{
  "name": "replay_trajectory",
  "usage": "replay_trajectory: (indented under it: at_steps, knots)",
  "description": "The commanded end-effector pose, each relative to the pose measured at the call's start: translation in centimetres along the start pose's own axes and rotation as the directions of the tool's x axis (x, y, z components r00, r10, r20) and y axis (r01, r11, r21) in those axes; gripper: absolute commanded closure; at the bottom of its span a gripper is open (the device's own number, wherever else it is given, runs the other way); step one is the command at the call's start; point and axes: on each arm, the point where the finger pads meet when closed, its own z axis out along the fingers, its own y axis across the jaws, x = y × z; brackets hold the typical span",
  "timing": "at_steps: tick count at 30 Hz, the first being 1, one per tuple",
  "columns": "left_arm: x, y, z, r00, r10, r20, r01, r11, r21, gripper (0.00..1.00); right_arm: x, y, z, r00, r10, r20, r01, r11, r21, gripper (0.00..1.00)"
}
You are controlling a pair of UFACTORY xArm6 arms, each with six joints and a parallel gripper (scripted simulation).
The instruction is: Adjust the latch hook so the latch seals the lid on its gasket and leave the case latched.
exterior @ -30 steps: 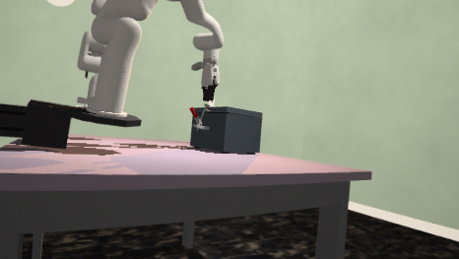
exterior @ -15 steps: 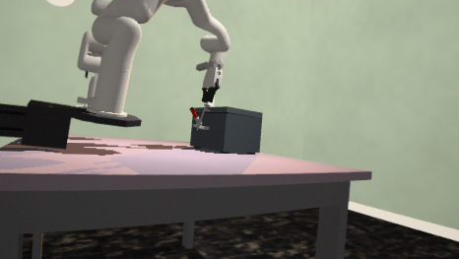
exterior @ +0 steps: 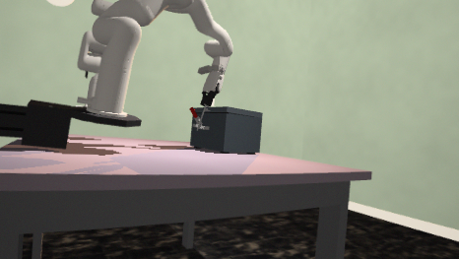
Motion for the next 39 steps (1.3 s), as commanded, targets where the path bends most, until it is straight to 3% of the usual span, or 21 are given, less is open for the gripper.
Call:
replay_trajectory:
  at_steps: [1,8,9,25,31,39]
  knots:
    - [0.1,0.0,-0.2,1.000,0.000,-0.004,0.000,1.000,0.000,0.00,-0.1,0.0,-0.1,1.000,0.000,0.005,0.000,1.000,-0.002,0.59]
    - [0.1,0.0,-0.2,1.000,0.000,-0.004,0.000,1.000,0.000,0.00,-0.1,0.0,-0.1,1.000,0.000,0.005,0.000,1.000,-0.002,0.59]
    - [0.1,0.0,-0.2,1.000,0.000,-0.004,0.000,1.000,0.000,0.00,-0.1,0.0,-0.1,1.000,0.000,0.005,0.000,1.000,-0.002,0.76]
    - [0.1,0.0,-0.2,1.000,0.000,-0.004,0.000,1.000,0.000,0.00,0.0,0.0,-0.1,1.000,0.000,0.010,0.000,1.000,-0.002,0.76]
    - [0.1,0.0,-0.2,1.000,0.000,-0.004,0.000,1.000,0.000,0.00,0.5,0.0,0.0,0.999,0.000,0.051,0.000,1.000,-0.002,0.76]
    - [0.1,0.0,-0.2,1.000,0.000,-0.004,0.000,1.000,0.000,0.00,2.7,0.0,0.3,0.975,0.001,0.222,0.000,1.000,-0.002,0.76]
